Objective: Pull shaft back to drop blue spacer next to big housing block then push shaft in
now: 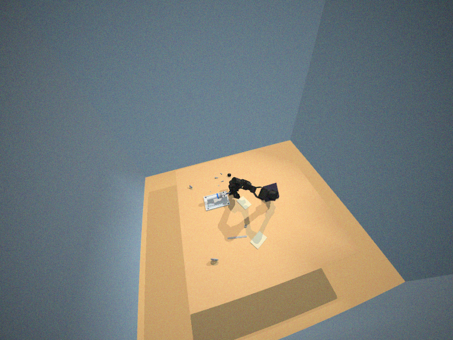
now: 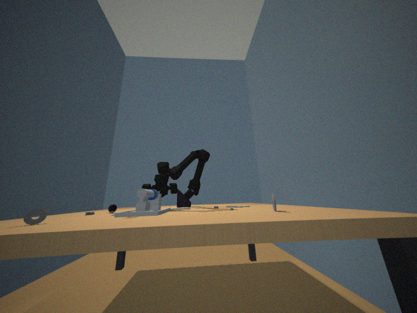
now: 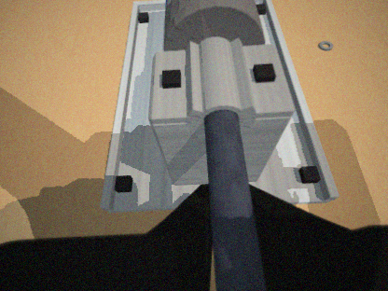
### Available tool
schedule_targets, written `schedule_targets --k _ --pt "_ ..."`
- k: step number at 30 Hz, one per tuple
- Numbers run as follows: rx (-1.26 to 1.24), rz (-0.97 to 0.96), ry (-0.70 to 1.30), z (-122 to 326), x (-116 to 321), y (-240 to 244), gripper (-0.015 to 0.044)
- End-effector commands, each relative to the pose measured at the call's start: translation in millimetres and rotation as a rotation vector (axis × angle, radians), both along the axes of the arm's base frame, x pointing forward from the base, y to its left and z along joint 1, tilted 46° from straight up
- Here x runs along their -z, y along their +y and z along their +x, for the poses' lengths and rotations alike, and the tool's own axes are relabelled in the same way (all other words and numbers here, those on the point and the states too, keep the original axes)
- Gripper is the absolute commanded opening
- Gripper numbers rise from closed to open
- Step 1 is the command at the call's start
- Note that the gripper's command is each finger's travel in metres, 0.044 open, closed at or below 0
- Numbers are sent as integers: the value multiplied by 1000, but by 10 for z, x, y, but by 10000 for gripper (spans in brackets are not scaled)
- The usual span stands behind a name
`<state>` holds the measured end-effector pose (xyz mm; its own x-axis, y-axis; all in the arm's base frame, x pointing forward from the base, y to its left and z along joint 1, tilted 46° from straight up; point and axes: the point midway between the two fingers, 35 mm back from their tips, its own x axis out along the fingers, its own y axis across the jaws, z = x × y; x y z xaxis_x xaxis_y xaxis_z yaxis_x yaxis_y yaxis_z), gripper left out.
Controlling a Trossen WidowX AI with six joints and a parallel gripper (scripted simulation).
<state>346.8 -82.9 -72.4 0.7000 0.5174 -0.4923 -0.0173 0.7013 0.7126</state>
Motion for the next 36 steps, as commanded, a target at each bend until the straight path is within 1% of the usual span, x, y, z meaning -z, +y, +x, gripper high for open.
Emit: schedule_targets --k 1,36 --pt "-3 0 -2 -13 -2 5 0" --pt "-3 0 -1 -54 -1 4 0"
